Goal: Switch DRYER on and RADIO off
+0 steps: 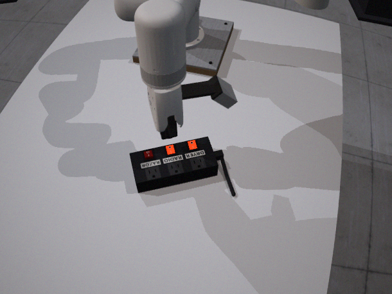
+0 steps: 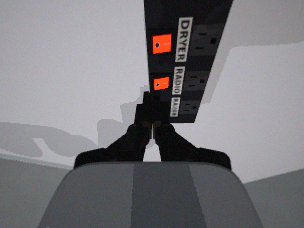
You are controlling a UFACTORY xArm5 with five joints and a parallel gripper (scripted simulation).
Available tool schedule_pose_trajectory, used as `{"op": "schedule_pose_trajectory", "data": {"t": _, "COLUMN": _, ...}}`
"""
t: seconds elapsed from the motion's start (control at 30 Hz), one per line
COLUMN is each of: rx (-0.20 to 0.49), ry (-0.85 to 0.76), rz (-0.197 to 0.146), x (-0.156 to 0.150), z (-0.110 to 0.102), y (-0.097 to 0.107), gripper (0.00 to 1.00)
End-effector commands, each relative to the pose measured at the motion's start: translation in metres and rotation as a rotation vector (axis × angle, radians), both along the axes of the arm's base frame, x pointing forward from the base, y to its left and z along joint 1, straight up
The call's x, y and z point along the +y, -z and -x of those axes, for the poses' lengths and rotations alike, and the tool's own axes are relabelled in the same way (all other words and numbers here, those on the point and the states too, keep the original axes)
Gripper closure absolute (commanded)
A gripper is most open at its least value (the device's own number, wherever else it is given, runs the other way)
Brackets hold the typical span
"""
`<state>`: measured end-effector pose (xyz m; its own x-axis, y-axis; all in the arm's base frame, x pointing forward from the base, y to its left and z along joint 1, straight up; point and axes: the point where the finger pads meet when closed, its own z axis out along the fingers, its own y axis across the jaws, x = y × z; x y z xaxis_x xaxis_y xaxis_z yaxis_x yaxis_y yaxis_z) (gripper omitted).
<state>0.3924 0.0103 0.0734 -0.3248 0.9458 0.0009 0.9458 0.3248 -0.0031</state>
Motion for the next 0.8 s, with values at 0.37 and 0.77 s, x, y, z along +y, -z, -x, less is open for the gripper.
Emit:
{"op": "schedule_pose_trajectory", "data": {"t": 0.37, "rx": -0.004, "ry": 0.000, "rz": 0.000, "x": 0.000, "z": -0.001, "y": 0.015, "gripper": 1.00}}
{"op": "schedule_pose_trajectory", "data": {"t": 0.77, "rx": -0.004, "ry": 0.000, "rz": 0.000, "x": 0.000, "z": -0.001, "y": 0.024, "gripper": 1.00}}
